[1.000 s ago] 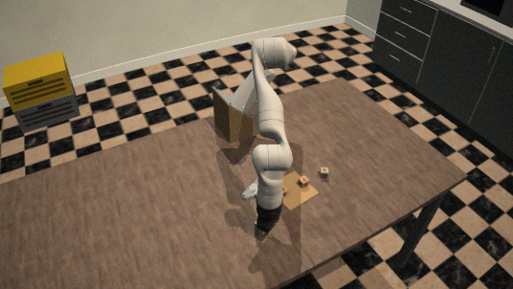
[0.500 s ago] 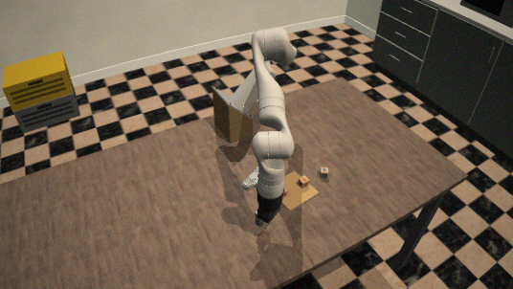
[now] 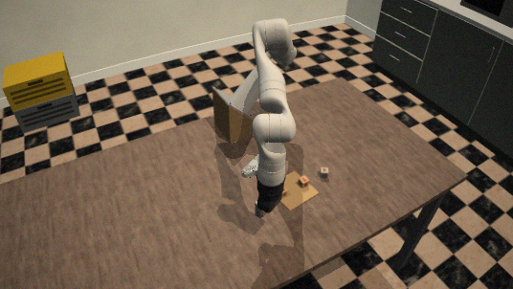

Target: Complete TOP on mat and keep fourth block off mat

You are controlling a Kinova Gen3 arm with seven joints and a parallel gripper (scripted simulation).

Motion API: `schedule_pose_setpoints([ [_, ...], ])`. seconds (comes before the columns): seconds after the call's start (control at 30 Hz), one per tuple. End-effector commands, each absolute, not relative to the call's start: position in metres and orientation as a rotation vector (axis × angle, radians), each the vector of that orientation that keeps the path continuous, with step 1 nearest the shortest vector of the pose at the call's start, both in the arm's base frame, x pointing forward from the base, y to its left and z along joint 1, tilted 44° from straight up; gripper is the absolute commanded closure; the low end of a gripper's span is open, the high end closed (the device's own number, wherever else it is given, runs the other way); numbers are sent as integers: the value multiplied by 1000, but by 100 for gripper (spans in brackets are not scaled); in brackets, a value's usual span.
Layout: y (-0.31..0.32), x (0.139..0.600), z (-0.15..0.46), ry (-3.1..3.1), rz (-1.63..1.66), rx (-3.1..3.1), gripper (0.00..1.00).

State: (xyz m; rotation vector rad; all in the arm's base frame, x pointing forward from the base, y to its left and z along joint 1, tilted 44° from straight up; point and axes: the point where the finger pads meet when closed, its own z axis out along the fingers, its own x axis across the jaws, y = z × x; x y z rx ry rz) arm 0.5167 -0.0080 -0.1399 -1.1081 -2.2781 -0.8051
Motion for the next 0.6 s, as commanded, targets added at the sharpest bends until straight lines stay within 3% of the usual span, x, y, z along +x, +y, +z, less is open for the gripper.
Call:
schedule_pose_setpoints([
  [0.0,-10,518,-139,-2281,-806,-1111,43],
  [0.57,11,503,-115,-2406,-889,-897,43],
])
